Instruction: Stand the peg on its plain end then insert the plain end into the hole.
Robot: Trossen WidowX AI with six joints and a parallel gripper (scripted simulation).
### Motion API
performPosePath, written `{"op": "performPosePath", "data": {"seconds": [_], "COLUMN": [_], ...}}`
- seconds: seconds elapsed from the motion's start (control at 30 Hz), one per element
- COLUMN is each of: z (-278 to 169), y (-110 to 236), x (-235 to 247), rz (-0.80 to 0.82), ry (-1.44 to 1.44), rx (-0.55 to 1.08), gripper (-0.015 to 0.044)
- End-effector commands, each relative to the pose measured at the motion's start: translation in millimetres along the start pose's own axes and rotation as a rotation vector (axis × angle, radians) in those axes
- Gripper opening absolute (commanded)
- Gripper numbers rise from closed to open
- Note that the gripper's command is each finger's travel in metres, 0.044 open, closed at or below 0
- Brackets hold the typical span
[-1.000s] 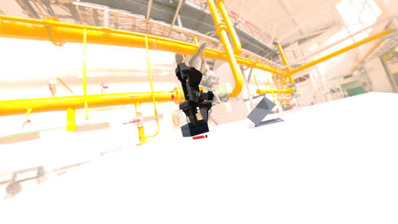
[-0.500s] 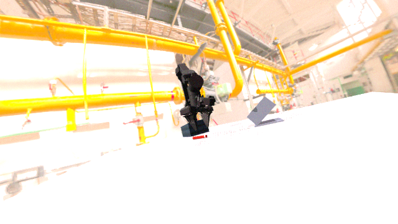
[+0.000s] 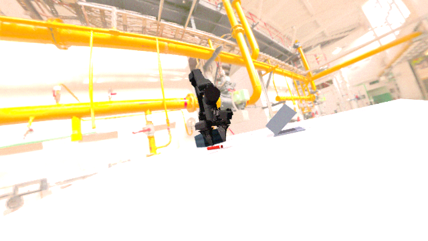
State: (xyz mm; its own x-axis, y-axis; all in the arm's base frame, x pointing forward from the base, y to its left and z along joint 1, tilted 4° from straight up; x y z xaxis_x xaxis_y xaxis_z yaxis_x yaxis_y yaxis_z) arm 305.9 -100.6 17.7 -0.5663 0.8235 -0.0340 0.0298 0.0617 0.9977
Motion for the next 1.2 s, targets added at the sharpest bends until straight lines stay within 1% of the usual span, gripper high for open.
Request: {"op": "performPosePath", "data": {"seconds": [0.0,0.23,0.63,0.67,0.97,1.17], "z": [-0.6,-1.3,-1.3,-1.3,-1.3,-1.3], "y": [-7.2,-15.7,-15.7,-15.7,-15.7,-15.7], "x": [1.5,2.4,2.4,2.4,2.4,2.4], "rz": [0.005,0.006,0.006,0.006,0.006,0.006], "ry": [0.004,0.004,0.004,0.004,0.004,0.004], "rx": [-0.001,-0.001,-0.001,-0.001,-0.001,-0.001], "gripper": [0.044,0.044,0.0125,0.011,0.011,0.007]}}
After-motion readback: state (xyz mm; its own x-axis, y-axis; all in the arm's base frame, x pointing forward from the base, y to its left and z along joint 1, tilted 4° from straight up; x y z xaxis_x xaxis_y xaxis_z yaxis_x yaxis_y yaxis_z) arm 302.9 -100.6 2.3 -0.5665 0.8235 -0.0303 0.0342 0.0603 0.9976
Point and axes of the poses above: the point midway between the two fingers, 35 mm back from their tips, its own y axis back along the fingers, its own x axis across the jaws, z = x × y, the point moved 6 cm from there along y, back along the fingers, and after that the axes turned 8 degrees about y, right-handed, at the moved point
